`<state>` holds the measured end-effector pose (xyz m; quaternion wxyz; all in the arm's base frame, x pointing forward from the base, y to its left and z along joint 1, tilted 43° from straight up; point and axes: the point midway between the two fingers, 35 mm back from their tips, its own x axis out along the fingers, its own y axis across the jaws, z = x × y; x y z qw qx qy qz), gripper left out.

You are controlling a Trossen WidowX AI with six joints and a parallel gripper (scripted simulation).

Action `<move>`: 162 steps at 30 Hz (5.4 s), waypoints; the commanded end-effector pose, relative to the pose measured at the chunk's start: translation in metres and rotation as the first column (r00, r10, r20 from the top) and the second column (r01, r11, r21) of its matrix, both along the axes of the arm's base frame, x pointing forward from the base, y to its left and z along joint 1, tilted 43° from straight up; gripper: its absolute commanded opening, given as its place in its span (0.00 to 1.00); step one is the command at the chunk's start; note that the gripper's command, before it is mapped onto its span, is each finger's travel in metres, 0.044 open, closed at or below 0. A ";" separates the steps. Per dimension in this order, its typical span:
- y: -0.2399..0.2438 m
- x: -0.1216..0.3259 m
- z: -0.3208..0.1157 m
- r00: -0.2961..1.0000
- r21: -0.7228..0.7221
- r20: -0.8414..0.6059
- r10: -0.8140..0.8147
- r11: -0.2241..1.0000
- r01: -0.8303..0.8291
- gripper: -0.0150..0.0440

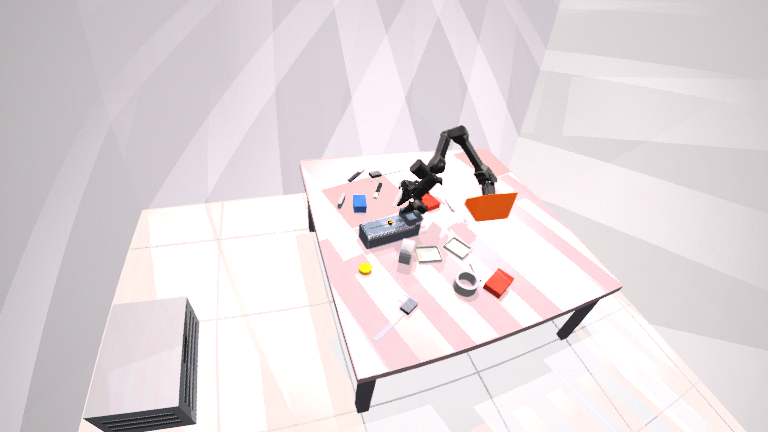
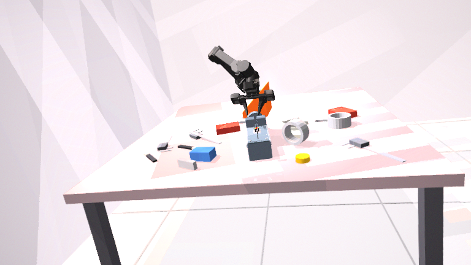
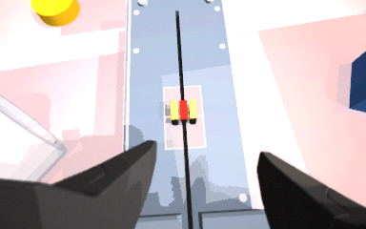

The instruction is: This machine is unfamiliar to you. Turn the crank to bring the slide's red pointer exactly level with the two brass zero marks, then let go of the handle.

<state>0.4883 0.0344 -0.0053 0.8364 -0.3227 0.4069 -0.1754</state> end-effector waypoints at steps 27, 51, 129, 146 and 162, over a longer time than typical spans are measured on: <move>0.000 0.000 0.000 1.000 -0.001 0.000 -0.001 1.000 0.001 0.25; 0.000 0.000 0.000 1.000 0.000 0.000 0.000 1.000 0.000 0.70; 0.000 0.000 0.000 1.000 0.000 0.000 0.000 1.000 0.000 0.25; 0.000 0.000 0.000 1.000 0.001 0.000 0.001 1.000 -0.001 0.30; 0.000 0.000 0.000 1.000 0.001 0.000 0.001 1.000 -0.001 1.00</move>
